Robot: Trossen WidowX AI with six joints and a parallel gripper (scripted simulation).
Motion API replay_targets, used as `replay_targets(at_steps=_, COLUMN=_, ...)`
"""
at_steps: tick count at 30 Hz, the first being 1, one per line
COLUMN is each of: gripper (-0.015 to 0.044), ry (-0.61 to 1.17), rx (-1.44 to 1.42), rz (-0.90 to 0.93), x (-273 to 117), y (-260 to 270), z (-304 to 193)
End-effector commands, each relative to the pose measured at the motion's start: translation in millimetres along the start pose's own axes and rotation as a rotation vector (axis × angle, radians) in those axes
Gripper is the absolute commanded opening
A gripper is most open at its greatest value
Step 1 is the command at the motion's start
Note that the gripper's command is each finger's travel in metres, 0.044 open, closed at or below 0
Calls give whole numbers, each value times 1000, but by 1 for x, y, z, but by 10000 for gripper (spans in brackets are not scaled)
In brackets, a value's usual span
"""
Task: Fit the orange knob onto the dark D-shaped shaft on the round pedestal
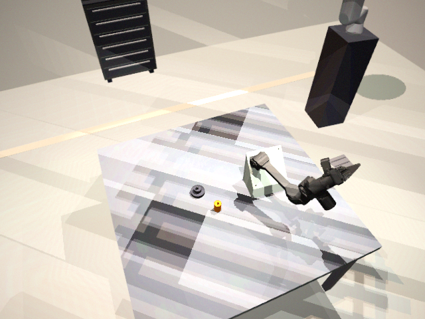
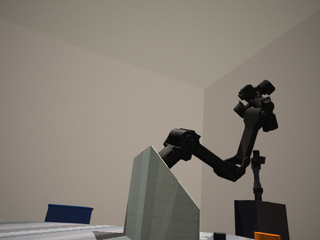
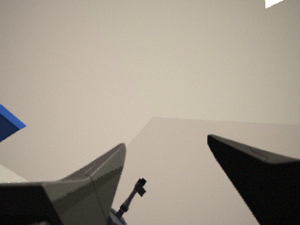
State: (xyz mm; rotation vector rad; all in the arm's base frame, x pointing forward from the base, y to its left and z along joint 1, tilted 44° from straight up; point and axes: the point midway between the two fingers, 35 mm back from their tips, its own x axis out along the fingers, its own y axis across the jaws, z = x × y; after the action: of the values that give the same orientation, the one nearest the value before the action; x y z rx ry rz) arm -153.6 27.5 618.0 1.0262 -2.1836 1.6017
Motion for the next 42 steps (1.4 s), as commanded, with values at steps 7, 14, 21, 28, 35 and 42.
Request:
replay_targets(at_steps=7, gripper=440, ry=-93, rx=-282, rz=-189, x=1, y=-45, z=59)
replay_targets(at_steps=14, gripper=440, ry=-176, rx=-668, rz=-549, x=-29, y=-109, z=153)
replay_targets(at_steps=21, gripper=440, ry=-160, rx=-973, rz=-971, x=-96, y=-160, z=237)
replay_targets(at_steps=28, gripper=440, ry=-24, rx=-1176, rz=-1432, x=-192, y=-190, z=299)
replay_targets(at_steps=35, gripper=440, ry=238, rx=-1251, rz=-1904, x=-305, y=-193, z=339)
replay_targets(at_steps=42, gripper=440, ry=606, rx=-1145, rz=-2340, x=-420, y=-167, z=351)
